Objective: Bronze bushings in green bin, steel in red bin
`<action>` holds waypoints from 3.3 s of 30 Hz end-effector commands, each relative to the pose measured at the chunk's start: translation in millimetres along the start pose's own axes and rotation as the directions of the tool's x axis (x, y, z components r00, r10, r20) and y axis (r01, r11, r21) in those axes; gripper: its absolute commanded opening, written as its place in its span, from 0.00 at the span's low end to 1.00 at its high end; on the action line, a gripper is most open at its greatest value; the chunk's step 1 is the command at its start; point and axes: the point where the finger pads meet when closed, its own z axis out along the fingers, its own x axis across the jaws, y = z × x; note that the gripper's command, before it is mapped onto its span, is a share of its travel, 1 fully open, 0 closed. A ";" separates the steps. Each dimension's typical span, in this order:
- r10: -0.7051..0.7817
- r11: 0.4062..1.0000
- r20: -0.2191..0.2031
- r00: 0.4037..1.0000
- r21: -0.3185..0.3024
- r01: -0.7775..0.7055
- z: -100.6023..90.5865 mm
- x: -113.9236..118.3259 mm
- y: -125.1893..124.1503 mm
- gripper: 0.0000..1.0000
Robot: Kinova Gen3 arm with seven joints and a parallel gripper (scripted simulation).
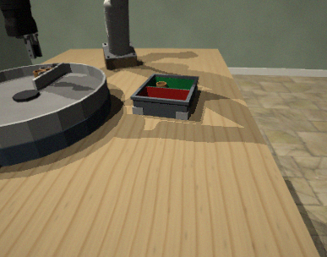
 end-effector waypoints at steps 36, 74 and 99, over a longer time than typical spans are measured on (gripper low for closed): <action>0.001 1.000 0.001 1.000 0.000 -0.001 45.7 -0.3 0.2 0.40; 0.001 1.000 0.001 1.000 0.000 -0.001 70.2 -0.5 0.4 0.40; 0.001 1.000 0.000 1.000 0.000 -0.001 70.0 0.0 0.3 0.00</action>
